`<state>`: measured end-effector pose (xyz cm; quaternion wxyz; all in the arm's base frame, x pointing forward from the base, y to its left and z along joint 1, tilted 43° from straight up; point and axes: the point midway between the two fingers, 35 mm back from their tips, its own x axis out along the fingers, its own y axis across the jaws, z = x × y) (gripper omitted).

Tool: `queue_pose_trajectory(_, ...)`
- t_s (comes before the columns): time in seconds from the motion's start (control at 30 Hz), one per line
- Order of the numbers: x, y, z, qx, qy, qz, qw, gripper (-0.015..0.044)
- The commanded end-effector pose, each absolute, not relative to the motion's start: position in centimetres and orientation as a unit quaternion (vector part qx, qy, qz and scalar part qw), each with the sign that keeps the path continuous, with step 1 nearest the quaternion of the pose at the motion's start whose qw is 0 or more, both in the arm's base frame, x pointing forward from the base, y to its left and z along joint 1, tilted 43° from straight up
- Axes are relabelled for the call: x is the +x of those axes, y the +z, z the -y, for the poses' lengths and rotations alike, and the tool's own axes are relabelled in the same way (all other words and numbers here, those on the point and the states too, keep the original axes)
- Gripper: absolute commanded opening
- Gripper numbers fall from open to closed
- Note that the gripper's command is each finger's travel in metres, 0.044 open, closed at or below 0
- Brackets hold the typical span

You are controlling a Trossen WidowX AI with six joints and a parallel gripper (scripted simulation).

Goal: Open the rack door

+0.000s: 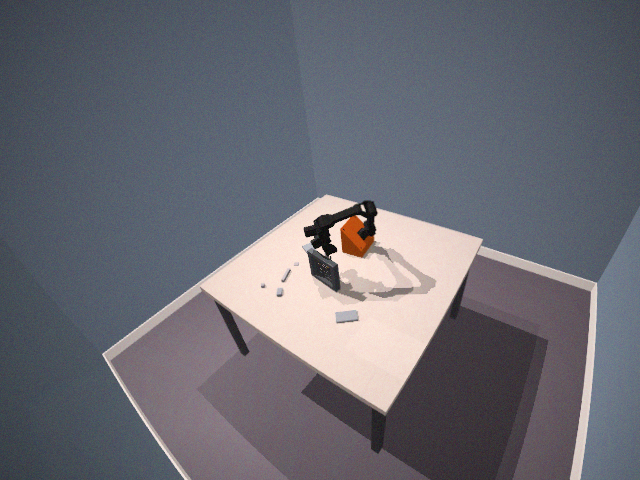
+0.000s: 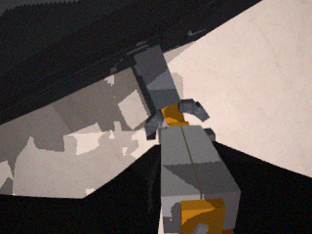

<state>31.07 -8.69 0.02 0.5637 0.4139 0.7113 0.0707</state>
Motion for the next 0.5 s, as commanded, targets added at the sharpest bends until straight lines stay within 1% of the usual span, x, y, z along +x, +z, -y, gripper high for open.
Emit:
queue_pose_trajectory(0.0, 31.08, -0.03, 8.62, 0.469, -0.002, -0.715, 0.518, 0.0023)
queue_pose_trajectory(0.47, 31.09, -0.03, 8.62, 0.617, -0.244, -0.672, 0.329, 0.0023)
